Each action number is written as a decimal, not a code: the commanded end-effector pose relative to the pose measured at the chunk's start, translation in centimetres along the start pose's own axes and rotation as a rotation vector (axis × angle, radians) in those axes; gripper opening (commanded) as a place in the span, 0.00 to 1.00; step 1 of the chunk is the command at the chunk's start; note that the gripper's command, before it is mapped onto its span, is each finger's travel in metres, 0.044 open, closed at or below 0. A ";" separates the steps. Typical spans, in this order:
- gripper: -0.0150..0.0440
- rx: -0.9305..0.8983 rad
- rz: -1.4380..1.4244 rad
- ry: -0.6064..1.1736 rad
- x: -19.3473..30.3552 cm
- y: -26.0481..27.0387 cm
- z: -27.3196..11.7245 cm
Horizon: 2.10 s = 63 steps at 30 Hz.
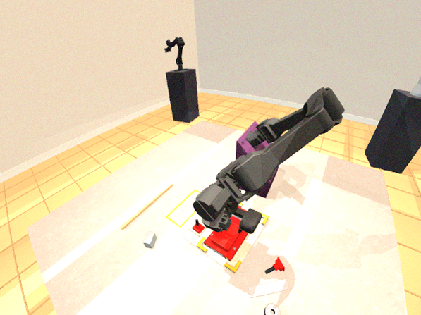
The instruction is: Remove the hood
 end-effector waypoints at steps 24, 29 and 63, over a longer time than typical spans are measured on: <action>1.00 -0.004 0.007 0.006 0.2 -0.1 1.7; 1.00 -0.004 0.007 0.006 0.2 -0.1 2.0; 1.00 -0.005 0.008 0.006 0.3 -0.1 4.2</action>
Point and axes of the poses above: the point midway between the two fingers, 35 mm back from their tips, its own z axis out along the fingers, its own y axis across the jaws, x = y × z, the point moved 5 cm from there along -z, back along the fingers, and after that the axes turned 15 degrees about z, right-handed, at the moved point
